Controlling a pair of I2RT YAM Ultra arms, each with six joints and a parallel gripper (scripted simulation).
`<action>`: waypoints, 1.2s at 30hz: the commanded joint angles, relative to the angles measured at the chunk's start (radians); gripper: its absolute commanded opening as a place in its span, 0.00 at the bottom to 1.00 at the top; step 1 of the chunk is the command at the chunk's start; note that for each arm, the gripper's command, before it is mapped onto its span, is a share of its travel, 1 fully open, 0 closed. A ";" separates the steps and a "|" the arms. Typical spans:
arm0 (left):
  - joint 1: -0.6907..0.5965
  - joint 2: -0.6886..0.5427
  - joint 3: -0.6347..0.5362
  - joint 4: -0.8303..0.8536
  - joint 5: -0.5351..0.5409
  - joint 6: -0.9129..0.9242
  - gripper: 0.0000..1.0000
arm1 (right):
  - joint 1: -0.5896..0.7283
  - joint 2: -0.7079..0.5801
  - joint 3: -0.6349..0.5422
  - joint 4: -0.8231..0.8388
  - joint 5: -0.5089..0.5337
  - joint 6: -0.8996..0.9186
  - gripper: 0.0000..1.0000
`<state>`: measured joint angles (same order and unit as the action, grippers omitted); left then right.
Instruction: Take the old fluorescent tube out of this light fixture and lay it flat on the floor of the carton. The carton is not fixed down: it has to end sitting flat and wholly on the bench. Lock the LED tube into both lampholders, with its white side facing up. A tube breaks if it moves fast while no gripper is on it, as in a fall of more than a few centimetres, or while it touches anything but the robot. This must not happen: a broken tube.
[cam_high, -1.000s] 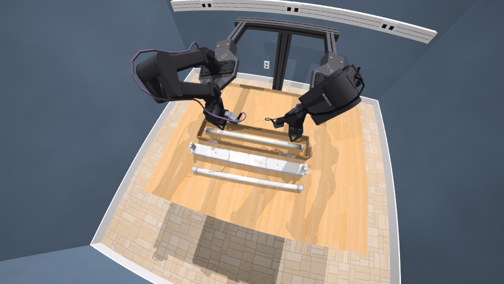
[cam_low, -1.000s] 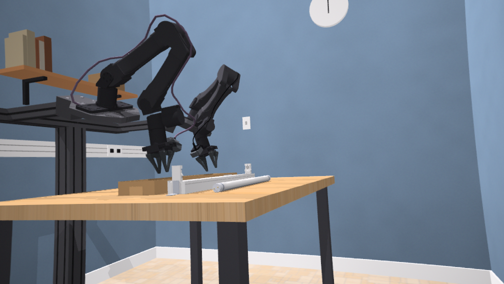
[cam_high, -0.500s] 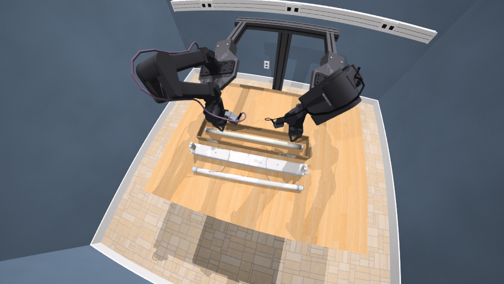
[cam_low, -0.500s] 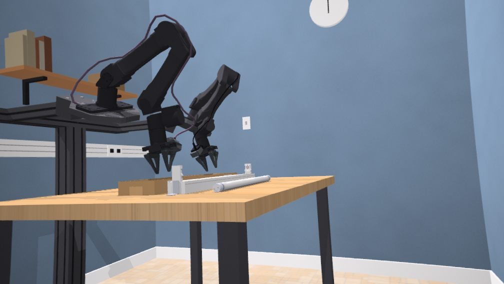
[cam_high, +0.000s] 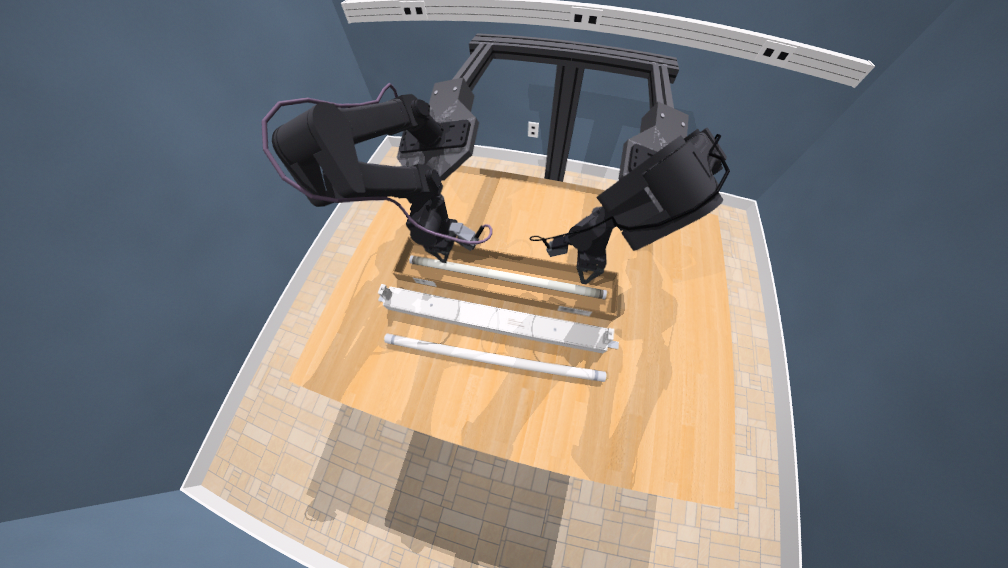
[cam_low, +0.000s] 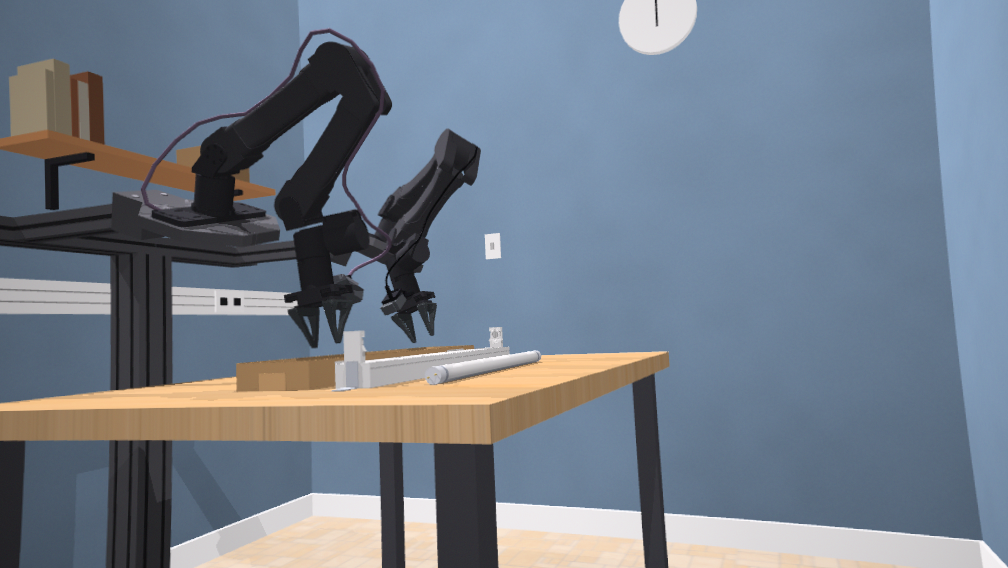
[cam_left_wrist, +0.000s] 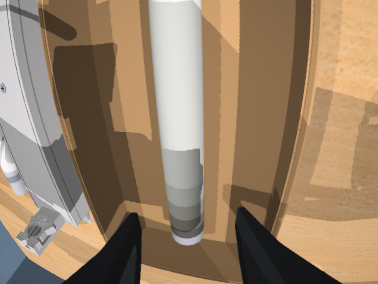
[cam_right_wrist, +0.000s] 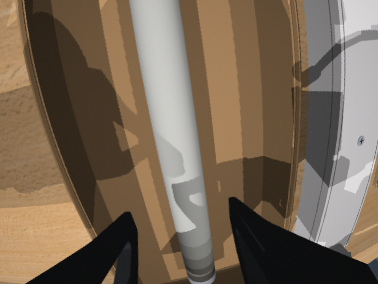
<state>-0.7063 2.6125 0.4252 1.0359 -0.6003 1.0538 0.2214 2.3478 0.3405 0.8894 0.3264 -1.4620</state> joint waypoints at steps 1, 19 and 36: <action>0.000 0.017 -0.002 -0.022 0.005 -0.012 0.49 | 0.010 0.007 -0.007 -0.015 -0.009 0.007 0.49; -0.026 -0.086 0.088 -0.254 0.018 -0.040 0.49 | 0.027 -0.075 0.094 -0.212 0.010 0.218 0.49; -0.050 -0.309 0.307 -0.826 0.040 -0.119 0.49 | 0.070 -0.252 0.325 -0.703 0.030 0.706 0.49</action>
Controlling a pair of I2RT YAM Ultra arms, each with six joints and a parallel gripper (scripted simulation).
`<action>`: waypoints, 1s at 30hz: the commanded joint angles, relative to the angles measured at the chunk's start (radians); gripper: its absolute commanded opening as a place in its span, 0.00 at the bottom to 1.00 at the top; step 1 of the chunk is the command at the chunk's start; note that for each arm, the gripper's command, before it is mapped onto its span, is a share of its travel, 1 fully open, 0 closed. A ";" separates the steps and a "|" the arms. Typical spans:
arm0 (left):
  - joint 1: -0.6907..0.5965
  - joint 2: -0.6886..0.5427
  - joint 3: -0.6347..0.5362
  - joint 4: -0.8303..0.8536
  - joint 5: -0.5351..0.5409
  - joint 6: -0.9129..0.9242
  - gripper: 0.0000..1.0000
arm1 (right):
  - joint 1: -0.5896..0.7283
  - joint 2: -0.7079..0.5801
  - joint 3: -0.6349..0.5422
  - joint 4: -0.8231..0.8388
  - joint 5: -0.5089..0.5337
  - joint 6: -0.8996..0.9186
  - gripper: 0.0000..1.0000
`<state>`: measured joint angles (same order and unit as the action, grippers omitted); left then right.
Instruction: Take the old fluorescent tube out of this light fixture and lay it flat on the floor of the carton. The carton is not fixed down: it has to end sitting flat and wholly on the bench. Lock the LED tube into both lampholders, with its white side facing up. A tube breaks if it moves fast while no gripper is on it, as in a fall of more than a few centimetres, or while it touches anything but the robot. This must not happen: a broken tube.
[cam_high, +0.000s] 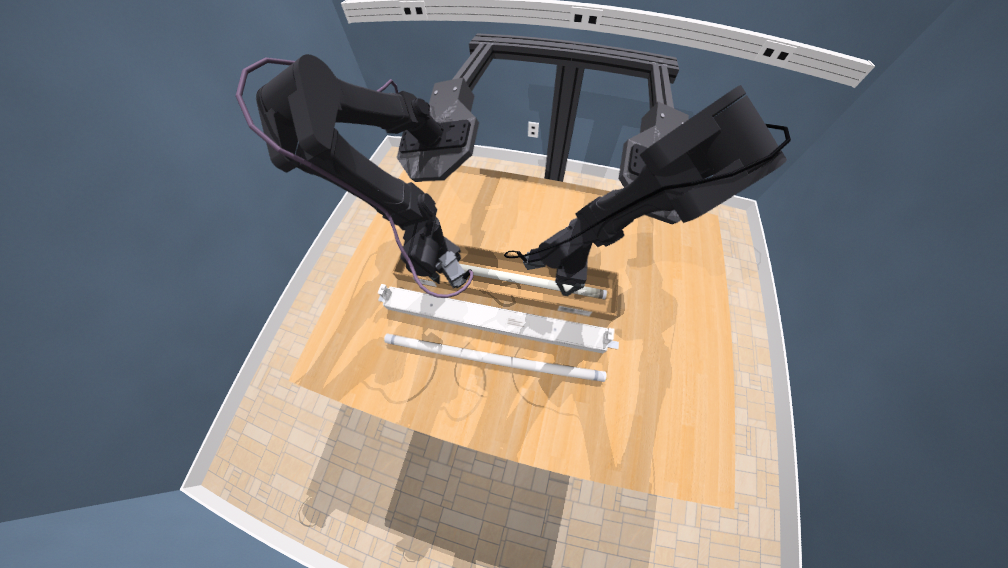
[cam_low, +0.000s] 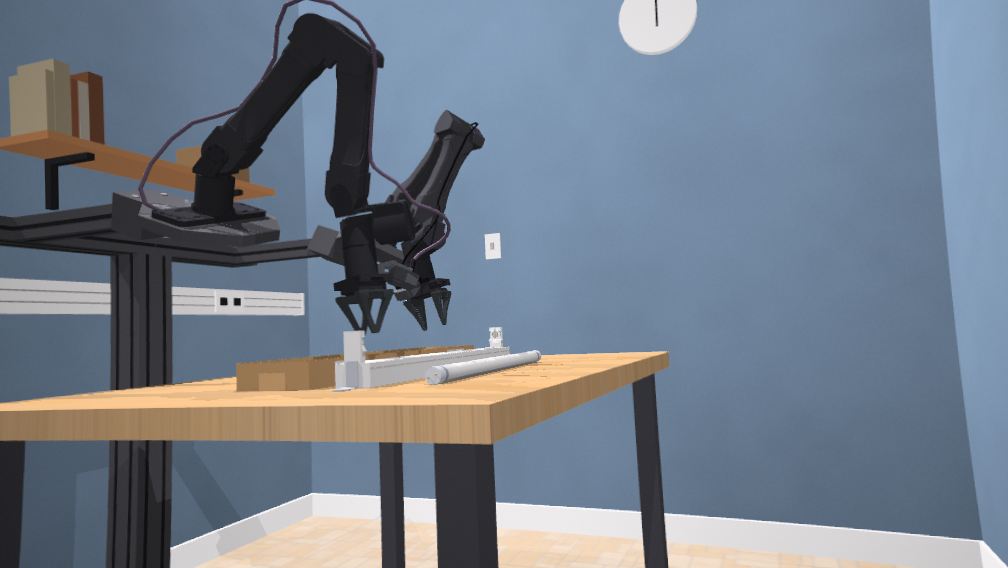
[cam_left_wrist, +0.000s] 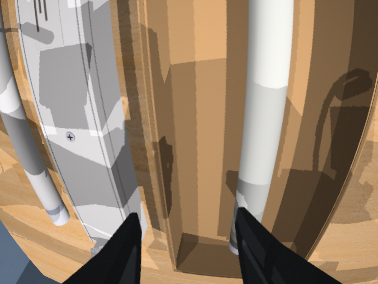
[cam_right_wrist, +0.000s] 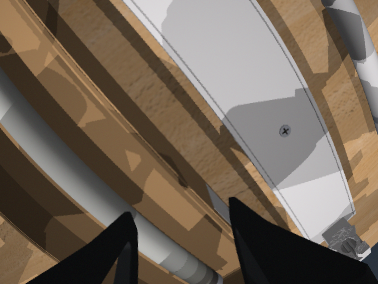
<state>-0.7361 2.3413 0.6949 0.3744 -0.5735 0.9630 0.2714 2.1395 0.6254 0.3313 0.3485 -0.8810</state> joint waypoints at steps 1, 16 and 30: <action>-0.023 -0.060 0.050 -0.211 0.015 -0.033 0.49 | 0.024 -0.061 0.054 -0.181 0.009 0.170 0.49; -0.042 -0.217 0.249 -0.669 0.033 -0.103 0.49 | 0.057 -0.180 0.264 -0.593 0.024 0.538 0.49; 0.082 -0.075 0.527 -0.825 0.107 0.017 0.49 | -0.006 -0.002 0.573 -0.773 -0.014 0.933 0.49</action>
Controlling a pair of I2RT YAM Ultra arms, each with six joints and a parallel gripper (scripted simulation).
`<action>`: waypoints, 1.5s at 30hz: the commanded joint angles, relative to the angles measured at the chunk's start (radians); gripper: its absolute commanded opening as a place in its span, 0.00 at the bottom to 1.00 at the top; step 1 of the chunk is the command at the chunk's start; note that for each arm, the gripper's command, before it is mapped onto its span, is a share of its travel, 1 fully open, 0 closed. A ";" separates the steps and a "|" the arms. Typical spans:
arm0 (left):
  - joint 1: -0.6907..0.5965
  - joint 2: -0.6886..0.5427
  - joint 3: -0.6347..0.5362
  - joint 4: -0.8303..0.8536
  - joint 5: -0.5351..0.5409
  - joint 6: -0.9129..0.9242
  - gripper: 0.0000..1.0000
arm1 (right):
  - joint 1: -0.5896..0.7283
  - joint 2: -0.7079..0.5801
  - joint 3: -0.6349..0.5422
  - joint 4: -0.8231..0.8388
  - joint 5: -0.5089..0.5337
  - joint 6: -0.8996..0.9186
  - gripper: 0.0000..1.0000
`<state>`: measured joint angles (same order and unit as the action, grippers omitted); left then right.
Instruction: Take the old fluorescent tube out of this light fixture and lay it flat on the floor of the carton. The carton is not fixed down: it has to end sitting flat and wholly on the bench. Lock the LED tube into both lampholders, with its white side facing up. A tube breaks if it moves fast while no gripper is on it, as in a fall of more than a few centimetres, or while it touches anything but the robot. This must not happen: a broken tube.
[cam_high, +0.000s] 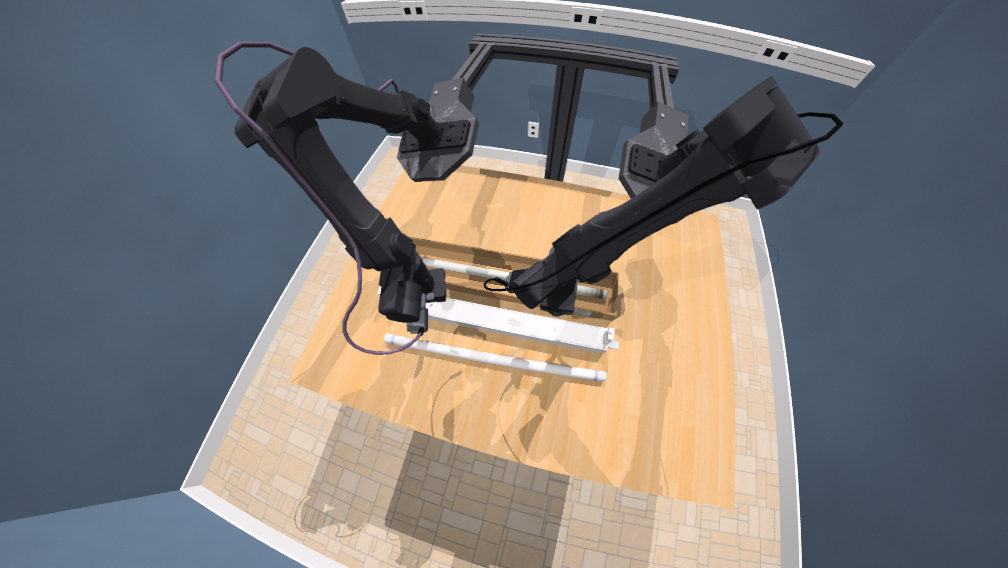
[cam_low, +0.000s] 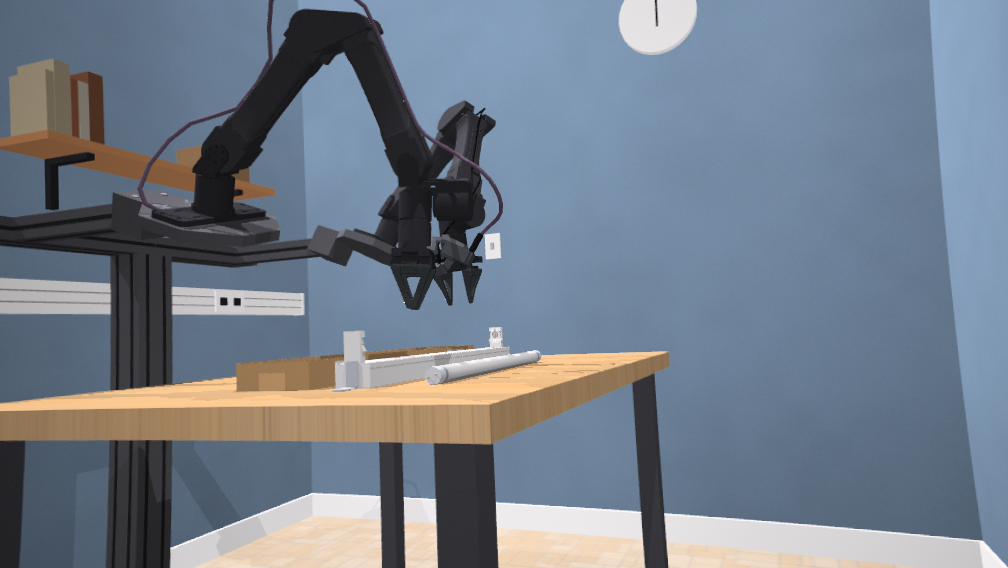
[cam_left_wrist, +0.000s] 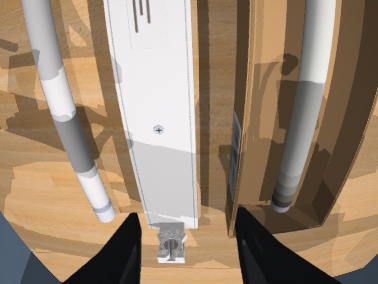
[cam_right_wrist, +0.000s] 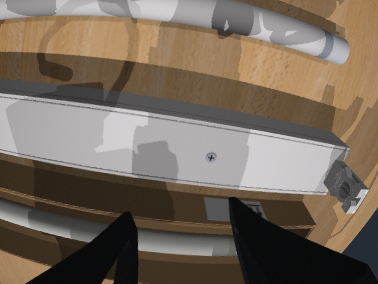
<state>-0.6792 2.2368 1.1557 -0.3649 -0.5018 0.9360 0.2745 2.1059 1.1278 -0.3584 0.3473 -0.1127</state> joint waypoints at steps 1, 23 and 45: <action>0.025 0.030 0.066 -0.086 0.035 0.044 0.49 | -0.009 0.032 0.071 -0.083 -0.013 0.165 0.49; 0.182 0.236 0.507 -0.394 0.138 0.164 0.49 | -0.087 0.285 0.561 -0.421 -0.044 0.813 0.49; 0.280 0.368 0.781 -0.546 0.184 0.218 0.49 | -0.132 0.469 0.898 -0.634 -0.051 1.101 0.49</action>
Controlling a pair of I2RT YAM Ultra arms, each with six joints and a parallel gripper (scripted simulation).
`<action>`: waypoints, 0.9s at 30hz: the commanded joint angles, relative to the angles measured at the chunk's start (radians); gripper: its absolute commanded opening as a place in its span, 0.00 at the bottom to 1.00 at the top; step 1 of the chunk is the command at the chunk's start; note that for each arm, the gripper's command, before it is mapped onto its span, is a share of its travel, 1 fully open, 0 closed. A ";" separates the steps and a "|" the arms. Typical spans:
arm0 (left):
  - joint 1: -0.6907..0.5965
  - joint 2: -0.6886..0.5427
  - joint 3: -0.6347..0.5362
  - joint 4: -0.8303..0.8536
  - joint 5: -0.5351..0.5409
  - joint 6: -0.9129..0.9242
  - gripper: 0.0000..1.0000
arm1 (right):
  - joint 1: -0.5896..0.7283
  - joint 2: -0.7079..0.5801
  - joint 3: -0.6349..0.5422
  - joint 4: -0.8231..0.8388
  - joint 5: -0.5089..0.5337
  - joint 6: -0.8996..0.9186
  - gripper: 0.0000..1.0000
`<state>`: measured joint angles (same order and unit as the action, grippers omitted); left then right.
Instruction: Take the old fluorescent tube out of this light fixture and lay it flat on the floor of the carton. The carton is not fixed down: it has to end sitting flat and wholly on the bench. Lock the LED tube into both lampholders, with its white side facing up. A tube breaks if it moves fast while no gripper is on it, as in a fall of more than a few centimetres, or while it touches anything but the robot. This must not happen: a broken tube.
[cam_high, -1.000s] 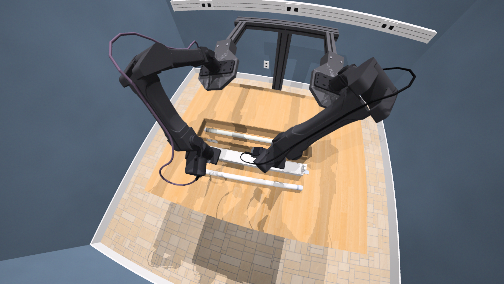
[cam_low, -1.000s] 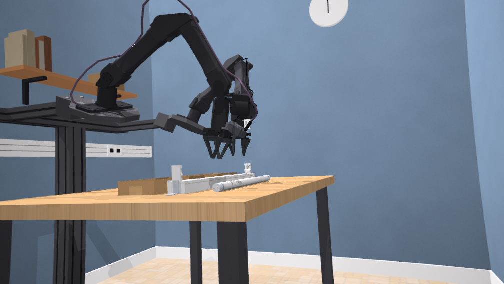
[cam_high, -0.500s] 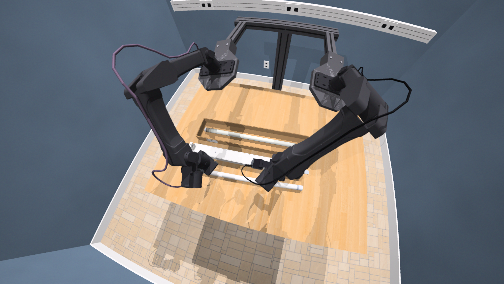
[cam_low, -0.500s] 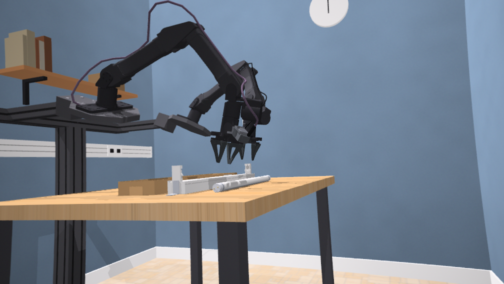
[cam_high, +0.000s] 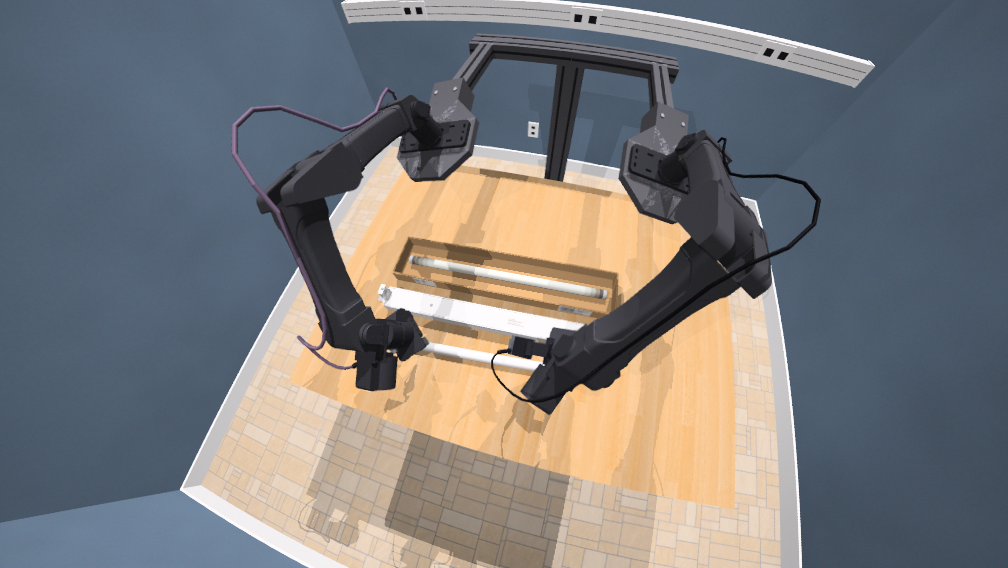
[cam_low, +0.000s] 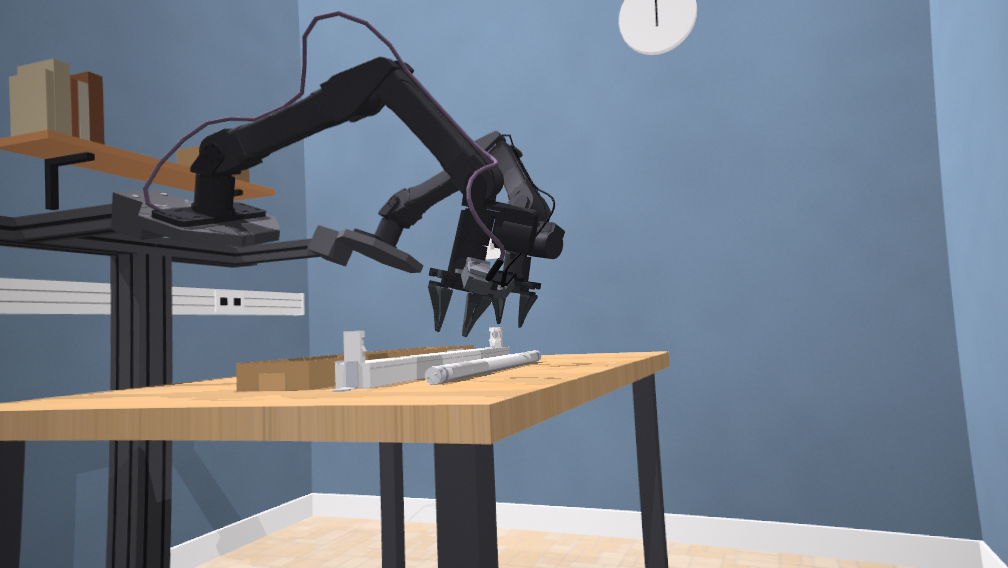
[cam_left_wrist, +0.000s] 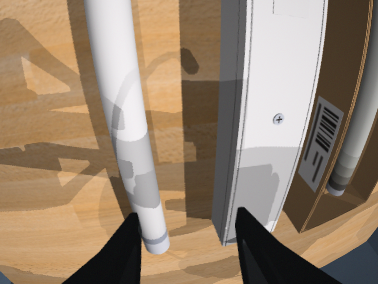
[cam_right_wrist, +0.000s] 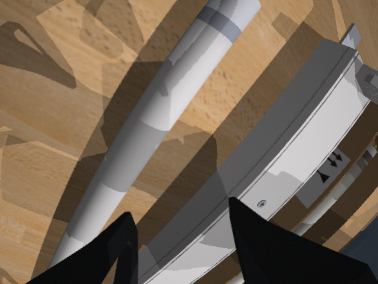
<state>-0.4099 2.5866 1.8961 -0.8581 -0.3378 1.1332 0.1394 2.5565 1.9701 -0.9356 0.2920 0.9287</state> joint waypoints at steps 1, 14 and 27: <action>0.008 0.023 0.051 -0.060 0.022 0.023 0.49 | 0.006 0.025 0.068 -0.066 -0.001 0.075 0.49; 0.082 0.100 0.218 -0.166 0.059 0.069 0.49 | -0.042 0.127 0.248 -0.182 -0.019 0.327 0.49; 0.129 0.167 0.363 -0.265 0.093 0.109 0.49 | -0.059 0.205 0.403 -0.281 -0.023 0.532 0.49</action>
<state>-0.2871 2.7392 2.2169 -1.0729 -0.2684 1.2179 0.0814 2.7560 2.3283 -1.1637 0.2695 1.3804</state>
